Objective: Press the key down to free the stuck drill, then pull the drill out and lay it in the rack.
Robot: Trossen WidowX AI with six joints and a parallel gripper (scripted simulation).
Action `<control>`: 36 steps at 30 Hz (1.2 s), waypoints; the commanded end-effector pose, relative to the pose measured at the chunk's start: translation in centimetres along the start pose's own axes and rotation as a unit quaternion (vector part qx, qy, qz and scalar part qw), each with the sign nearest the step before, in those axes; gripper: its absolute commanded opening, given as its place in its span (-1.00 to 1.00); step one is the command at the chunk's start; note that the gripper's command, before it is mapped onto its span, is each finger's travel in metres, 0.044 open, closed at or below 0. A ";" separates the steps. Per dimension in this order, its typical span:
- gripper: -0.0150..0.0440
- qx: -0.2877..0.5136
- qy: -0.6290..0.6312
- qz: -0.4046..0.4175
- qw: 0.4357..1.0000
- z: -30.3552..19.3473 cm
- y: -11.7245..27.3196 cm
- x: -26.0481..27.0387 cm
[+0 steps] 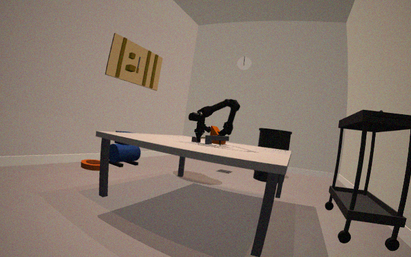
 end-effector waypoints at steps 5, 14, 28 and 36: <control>-0.49 0.000 0.000 0.000 1.000 0.0 0.0 0.0; -0.49 -0.002 -0.003 0.001 1.000 -0.1 0.2 0.3; -0.49 -0.002 -0.003 0.001 1.000 -1.1 0.1 0.0; -0.49 -0.002 -0.003 0.001 1.000 -2.1 0.1 -0.2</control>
Point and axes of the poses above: the point midway between the two fingers, 35 mm back from their tips, its own y axis back along the fingers, its own x axis across the jaws, z = x × y, the point moved 9 cm from there along y, back along the fingers, and after that the axes turned 11 degrees about -y, right-handed, at the moved point
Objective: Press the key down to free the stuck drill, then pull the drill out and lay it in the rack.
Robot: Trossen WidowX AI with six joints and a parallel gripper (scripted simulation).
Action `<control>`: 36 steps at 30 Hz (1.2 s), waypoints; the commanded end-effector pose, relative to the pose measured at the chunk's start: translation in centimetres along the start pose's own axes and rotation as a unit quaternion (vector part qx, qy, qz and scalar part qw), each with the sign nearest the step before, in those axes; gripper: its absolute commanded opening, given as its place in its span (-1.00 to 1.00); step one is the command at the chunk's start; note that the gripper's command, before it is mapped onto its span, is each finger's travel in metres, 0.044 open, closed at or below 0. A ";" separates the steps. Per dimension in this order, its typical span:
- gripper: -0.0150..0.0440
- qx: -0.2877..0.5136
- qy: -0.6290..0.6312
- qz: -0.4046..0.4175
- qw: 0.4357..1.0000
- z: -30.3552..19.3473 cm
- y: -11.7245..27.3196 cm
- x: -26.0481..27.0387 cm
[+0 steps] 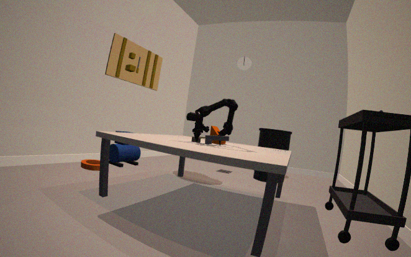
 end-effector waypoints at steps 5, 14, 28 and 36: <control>-0.49 0.002 0.003 0.000 1.000 -1.3 0.0 -0.4; -0.49 0.003 0.003 -0.001 1.000 -2.5 0.0 -0.7; -0.49 0.003 0.004 -0.001 1.000 -4.7 -0.1 -1.1; -0.49 0.004 0.004 -0.001 1.000 -5.3 -0.1 -1.2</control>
Point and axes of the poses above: the point midway between the two fingers, 35 mm back from their tips, its own y axis back along the fingers, its own x axis across the jaws, z = x × y, the point moved 9 cm from there along y, back along the fingers, and after that the axes turned 11 degrees about -y, right-handed, at the moved point
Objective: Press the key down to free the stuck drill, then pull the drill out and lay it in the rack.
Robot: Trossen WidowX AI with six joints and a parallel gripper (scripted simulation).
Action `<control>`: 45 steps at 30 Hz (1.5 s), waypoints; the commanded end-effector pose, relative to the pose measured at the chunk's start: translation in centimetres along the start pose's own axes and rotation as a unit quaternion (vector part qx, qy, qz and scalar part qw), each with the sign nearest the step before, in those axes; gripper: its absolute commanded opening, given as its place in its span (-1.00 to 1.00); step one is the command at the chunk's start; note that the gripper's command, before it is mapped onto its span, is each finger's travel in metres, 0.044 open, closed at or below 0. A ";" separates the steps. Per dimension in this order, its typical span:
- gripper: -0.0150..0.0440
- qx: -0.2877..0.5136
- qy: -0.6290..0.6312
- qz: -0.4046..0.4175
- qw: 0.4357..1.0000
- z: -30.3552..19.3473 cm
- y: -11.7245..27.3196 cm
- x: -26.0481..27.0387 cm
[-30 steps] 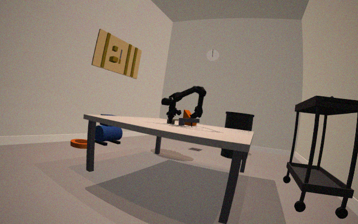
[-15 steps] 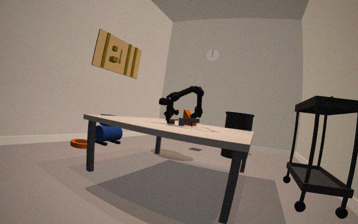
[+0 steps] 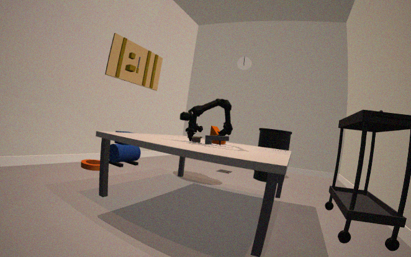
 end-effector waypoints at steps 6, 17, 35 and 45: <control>-0.49 0.002 0.003 0.000 1.000 -0.1 0.5 0.0; -0.49 0.002 0.003 0.000 1.000 0.0 1.1 0.2; -0.49 0.002 0.003 0.000 1.000 0.2 2.1 0.3; -0.49 0.003 0.003 0.000 1.000 0.2 2.7 0.4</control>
Point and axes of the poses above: the point midway between the two fingers, 35 mm back from their tips, its own y axis back along the fingers, its own x axis across the jaws, z = x × y, the point moved 9 cm from there along y, back along the fingers, and after that the axes turned 11 degrees about -y, right-handed, at the moved point
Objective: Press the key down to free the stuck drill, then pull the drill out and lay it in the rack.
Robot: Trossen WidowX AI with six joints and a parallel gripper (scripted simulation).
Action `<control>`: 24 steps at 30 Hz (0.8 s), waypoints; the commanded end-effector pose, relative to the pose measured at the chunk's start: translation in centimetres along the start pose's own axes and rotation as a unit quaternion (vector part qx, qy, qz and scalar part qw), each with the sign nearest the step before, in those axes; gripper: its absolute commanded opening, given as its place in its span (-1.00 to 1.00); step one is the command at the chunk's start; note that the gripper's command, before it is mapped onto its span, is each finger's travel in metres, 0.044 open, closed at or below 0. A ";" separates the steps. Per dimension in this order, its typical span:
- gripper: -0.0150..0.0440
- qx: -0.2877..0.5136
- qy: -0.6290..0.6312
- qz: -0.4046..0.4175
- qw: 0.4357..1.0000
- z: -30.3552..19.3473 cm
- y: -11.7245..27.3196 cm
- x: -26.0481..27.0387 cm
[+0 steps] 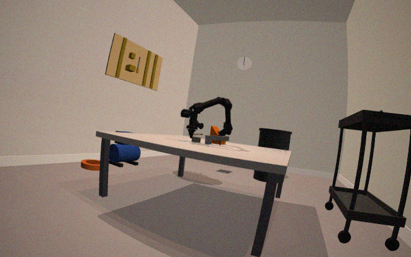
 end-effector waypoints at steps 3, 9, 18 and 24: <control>-0.49 0.002 0.003 0.000 1.000 0.0 0.4 0.0; -0.49 0.002 0.003 0.000 1.000 0.1 0.7 0.0; -0.49 0.002 0.003 0.000 1.000 0.1 1.2 0.0; -0.49 0.002 0.003 0.000 1.000 0.1 1.4 0.0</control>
Point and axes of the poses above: the point midway between the two fingers, 35 mm back from their tips, its own y axis back along the fingers, its own x axis across the jaws, z = x × y, the point moved 9 cm from there along y, back along the fingers, and after that the axes turned 11 degrees about -y, right-handed, at the moved point
